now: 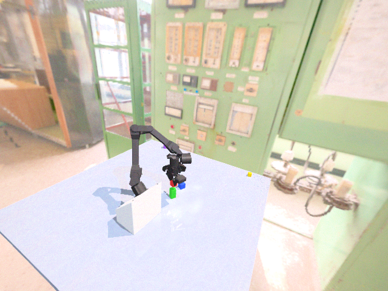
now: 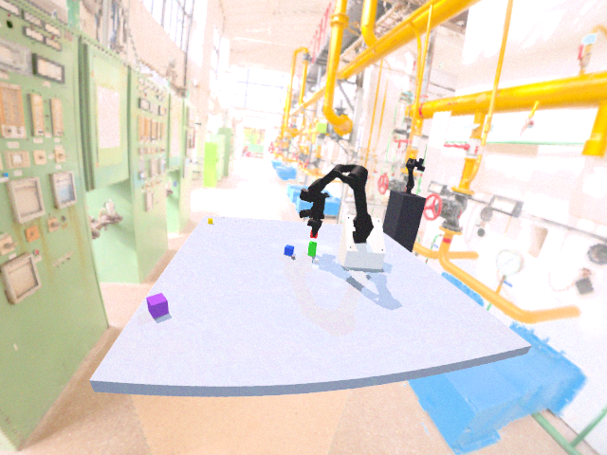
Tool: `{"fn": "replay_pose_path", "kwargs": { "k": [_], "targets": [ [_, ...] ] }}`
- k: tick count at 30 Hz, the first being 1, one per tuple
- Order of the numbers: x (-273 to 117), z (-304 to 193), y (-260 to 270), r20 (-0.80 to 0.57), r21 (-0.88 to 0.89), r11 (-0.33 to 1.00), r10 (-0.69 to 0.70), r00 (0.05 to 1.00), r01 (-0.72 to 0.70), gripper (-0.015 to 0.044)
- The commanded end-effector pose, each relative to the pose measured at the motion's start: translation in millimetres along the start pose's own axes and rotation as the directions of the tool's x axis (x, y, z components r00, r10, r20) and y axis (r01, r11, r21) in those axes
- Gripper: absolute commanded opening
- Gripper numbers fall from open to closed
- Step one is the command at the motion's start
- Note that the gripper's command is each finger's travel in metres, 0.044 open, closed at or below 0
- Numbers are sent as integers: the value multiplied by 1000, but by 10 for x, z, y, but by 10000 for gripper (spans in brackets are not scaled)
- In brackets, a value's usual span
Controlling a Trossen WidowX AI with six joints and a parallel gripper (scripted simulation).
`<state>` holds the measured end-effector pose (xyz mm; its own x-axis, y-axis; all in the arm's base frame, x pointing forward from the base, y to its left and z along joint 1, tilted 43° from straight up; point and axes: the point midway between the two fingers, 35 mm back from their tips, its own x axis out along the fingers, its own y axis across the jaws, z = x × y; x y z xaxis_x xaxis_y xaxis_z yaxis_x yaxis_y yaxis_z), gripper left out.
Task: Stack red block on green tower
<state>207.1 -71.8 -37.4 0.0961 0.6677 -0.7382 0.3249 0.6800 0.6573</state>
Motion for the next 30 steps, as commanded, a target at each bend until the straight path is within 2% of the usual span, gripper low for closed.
{"fn": "replay_pose_path", "kwargs": {
  "k": [1, 6, 30],
  "targets": [
    [108, -6, 8, -3, 5, 1000, 6, 1000, -6, 0],
    [292, -13, 18, -3, 5, 1000, 7, 1000, -7, 0],
    [307, -13, 18, -3, 5, 1000, 7, 1000, -7, 0]
  ]
}}
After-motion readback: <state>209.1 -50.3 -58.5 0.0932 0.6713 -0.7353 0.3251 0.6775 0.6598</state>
